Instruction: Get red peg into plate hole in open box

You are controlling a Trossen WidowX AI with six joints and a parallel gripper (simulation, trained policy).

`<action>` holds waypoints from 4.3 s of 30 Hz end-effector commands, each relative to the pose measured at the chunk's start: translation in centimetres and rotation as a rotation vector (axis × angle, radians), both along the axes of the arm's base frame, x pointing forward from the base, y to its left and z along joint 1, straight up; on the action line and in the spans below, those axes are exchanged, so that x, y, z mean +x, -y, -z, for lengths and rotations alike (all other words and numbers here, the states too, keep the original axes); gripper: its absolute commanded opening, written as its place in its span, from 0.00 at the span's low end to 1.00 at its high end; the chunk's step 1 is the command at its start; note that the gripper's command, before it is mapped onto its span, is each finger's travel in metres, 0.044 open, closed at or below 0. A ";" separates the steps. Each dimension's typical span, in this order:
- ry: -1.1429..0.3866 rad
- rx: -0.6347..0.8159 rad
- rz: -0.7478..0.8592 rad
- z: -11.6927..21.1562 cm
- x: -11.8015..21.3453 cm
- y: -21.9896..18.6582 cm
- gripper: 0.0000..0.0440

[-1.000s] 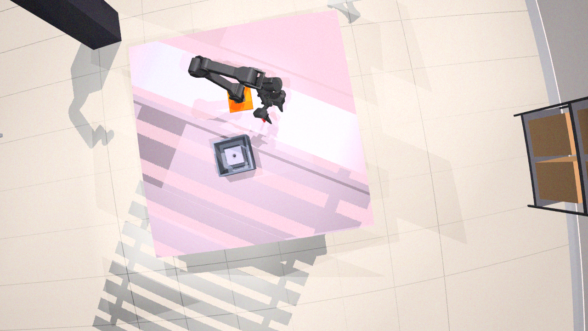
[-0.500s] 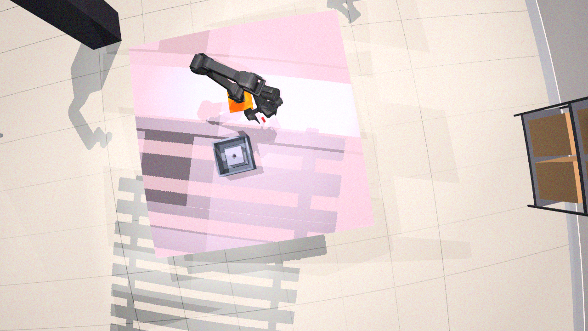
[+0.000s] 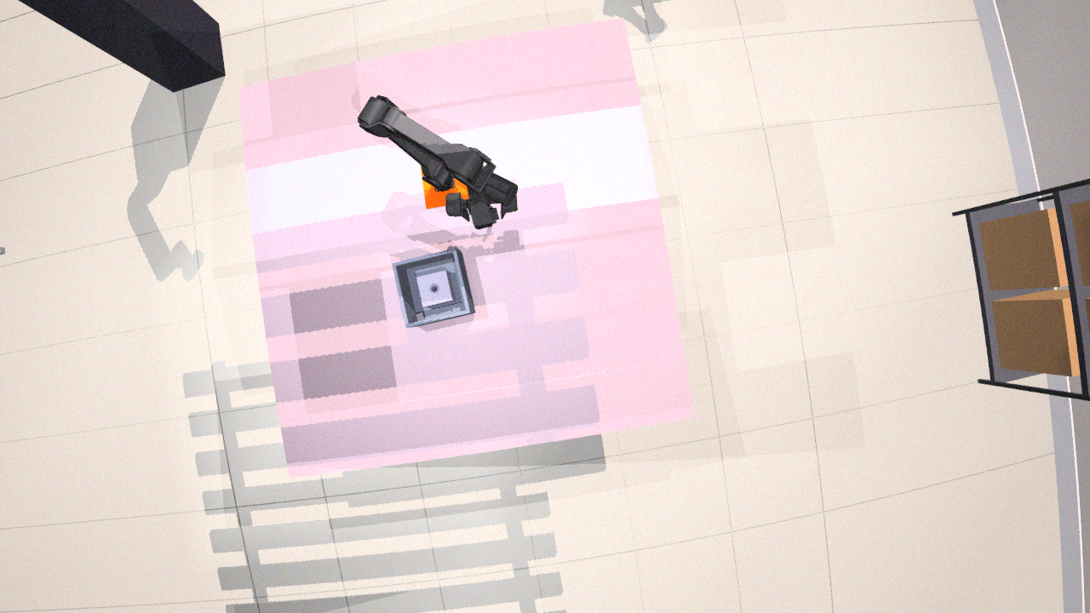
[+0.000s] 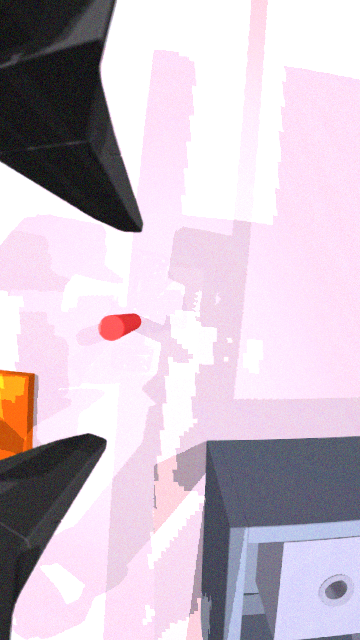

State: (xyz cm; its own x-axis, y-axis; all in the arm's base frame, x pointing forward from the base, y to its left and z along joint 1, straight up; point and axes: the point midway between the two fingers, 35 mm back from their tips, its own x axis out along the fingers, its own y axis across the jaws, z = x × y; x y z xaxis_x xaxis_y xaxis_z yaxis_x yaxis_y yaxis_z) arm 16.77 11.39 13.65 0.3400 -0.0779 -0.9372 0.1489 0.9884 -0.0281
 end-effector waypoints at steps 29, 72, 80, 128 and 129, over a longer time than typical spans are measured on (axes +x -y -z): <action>-0.174 0.065 0.504 10.1 0.3 0.2 0.53; 0.104 -0.013 0.743 -1.9 7.2 7.8 0.00; 0.141 -0.023 0.821 -2.4 9.4 10.7 0.00; -0.032 0.009 0.670 4.3 18.4 21.2 0.56; -0.036 0.015 0.666 4.2 18.6 21.2 0.62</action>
